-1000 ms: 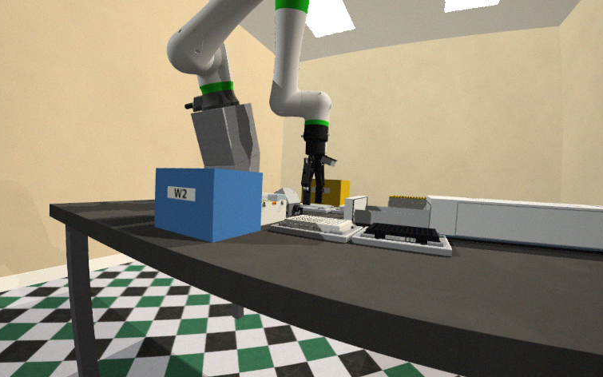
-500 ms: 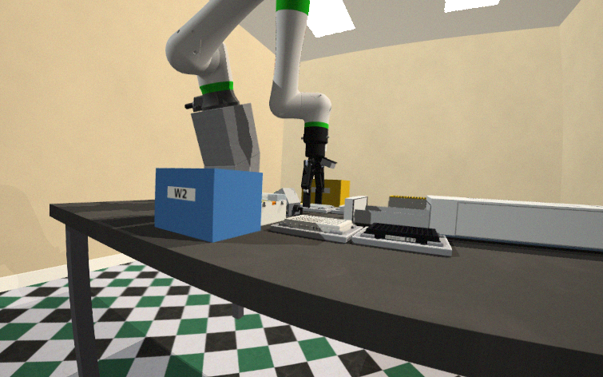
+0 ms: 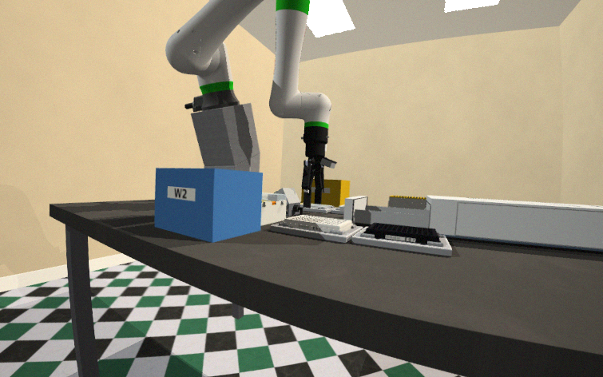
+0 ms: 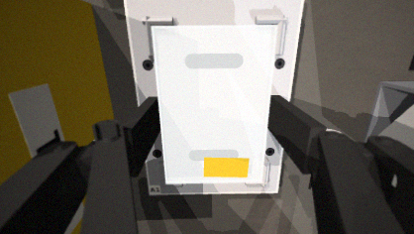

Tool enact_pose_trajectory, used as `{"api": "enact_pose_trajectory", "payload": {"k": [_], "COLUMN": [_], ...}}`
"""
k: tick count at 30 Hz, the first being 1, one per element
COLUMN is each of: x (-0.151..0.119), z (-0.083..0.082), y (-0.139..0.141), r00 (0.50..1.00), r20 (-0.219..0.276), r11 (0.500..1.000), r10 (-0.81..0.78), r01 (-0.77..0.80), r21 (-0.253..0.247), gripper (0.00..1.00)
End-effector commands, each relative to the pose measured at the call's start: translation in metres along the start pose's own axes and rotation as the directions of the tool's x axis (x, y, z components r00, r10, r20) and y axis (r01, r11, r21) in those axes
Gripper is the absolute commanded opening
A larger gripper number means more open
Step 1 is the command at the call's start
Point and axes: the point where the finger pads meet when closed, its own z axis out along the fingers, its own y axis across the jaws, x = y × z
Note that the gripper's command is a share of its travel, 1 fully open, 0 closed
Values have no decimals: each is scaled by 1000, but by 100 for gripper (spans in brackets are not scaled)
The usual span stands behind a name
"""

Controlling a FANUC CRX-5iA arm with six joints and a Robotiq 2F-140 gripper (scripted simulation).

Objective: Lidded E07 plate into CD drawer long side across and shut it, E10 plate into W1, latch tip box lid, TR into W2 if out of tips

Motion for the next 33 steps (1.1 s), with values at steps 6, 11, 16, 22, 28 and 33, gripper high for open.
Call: {"api": "enact_pose_trajectory", "payload": {"k": [6, 11, 16, 22, 28, 33], "x": [0, 0, 0, 0, 0, 0], "z": [-1, -1, -2, -2, -2, -3], "y": [0, 0, 0, 0, 0, 0], "r00": [1000, 1000, 1000, 1000, 1000, 1000], "r20": [-1, -1, -1, -1, -1, -1], "r11": [1000, 1000, 1000, 1000, 1000, 1000], "r10": [0, 0, 0, 0, 0, 0], "r01": [0, 0, 0, 0, 0, 0], "r21": [1, 1, 1, 1, 1, 1], "gripper": [61, 59, 10, 10, 10, 10]}}
